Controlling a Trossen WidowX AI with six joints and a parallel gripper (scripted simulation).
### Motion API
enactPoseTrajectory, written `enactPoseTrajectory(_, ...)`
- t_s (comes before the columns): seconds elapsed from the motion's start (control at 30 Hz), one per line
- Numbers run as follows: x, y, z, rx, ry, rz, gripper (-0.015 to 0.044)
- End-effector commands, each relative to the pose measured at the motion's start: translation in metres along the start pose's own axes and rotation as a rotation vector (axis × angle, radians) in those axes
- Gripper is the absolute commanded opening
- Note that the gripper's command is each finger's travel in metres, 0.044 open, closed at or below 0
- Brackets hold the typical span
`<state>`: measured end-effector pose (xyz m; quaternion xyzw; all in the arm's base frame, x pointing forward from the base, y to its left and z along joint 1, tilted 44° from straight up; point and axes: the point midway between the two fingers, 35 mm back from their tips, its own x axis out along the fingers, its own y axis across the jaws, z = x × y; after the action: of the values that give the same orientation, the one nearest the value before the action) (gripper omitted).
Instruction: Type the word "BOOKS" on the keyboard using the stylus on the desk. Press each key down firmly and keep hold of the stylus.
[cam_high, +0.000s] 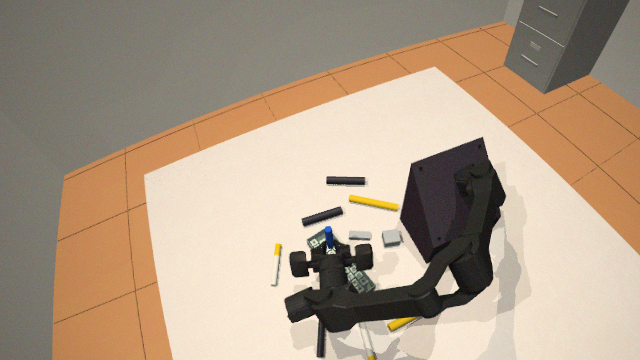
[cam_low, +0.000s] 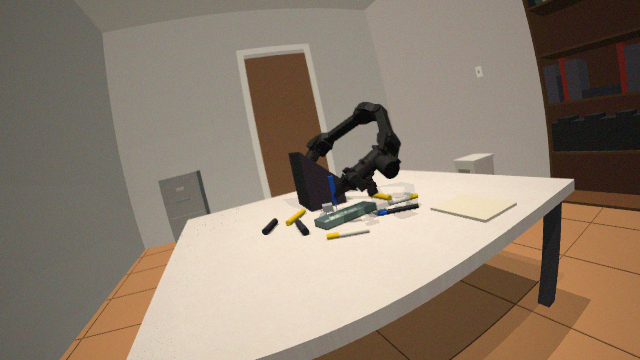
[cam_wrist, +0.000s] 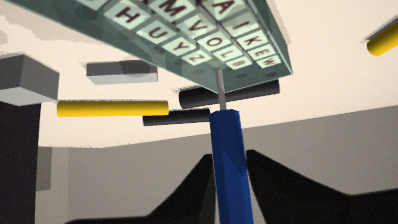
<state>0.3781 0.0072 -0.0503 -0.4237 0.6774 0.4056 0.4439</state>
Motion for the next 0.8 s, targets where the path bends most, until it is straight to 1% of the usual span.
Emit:
enactPoseTrajectory(0.0, 0.0044, 0.001, 0.0026, 0.007, 0.0, 0.005, 0.0026)
enactPoseTrajectory(0.07, 0.0054, 0.001, 0.0036, 0.007, 0.0, 0.005, 0.0079)
enactPoseTrajectory(0.77, 0.0106, 0.001, 0.0121, 0.007, 0.0, 0.005, 0.0081)
